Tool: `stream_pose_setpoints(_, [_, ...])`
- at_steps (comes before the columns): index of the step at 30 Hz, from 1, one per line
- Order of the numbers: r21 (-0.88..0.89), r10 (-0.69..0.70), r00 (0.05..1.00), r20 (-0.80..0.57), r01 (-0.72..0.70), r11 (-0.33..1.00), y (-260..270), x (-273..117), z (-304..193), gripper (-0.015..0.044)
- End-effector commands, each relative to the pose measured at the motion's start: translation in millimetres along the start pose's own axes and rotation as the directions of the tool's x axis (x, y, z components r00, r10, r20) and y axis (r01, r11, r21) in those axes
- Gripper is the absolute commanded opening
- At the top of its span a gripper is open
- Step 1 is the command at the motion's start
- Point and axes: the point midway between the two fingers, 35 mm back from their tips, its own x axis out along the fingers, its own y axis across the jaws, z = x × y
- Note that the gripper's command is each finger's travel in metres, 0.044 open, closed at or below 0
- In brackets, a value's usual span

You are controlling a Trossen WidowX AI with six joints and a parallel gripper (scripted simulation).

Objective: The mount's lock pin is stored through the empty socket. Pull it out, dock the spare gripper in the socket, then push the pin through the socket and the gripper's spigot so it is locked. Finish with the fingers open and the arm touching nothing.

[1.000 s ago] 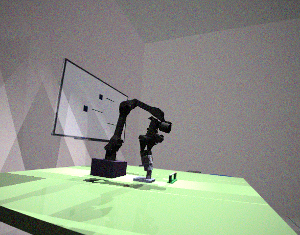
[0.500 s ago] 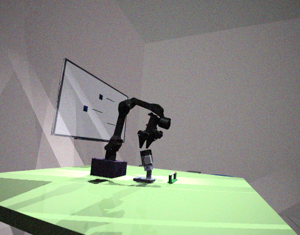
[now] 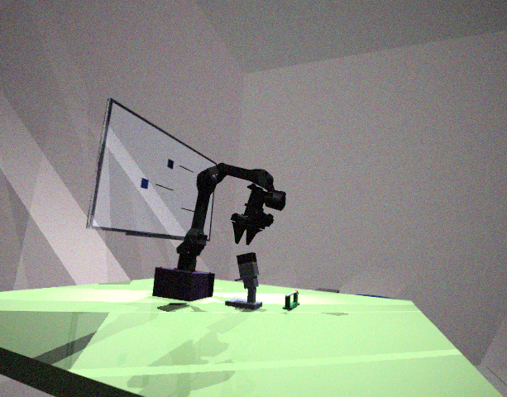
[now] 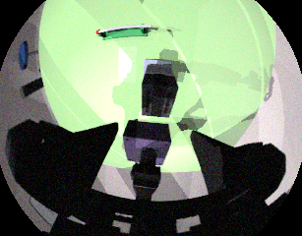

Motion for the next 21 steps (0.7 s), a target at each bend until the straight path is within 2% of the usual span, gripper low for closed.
stream_pose_setpoints(1, [-0.003, -0.003, 0.999, 0.035, 0.003, 1.000, 0.0, -7.8, -3.5, 0.0440])
stream_pose_setpoints(19, [-0.002, -0.010, 0.986, 0.165, 0.010, 1.000, 0.8, -34.5, -12.9, 0.0440])
stream_pose_setpoints(21, [-0.001, -0.007, 0.990, 0.137, 0.007, 1.000, 0.8, -28.3, -10.1, 0.0440])
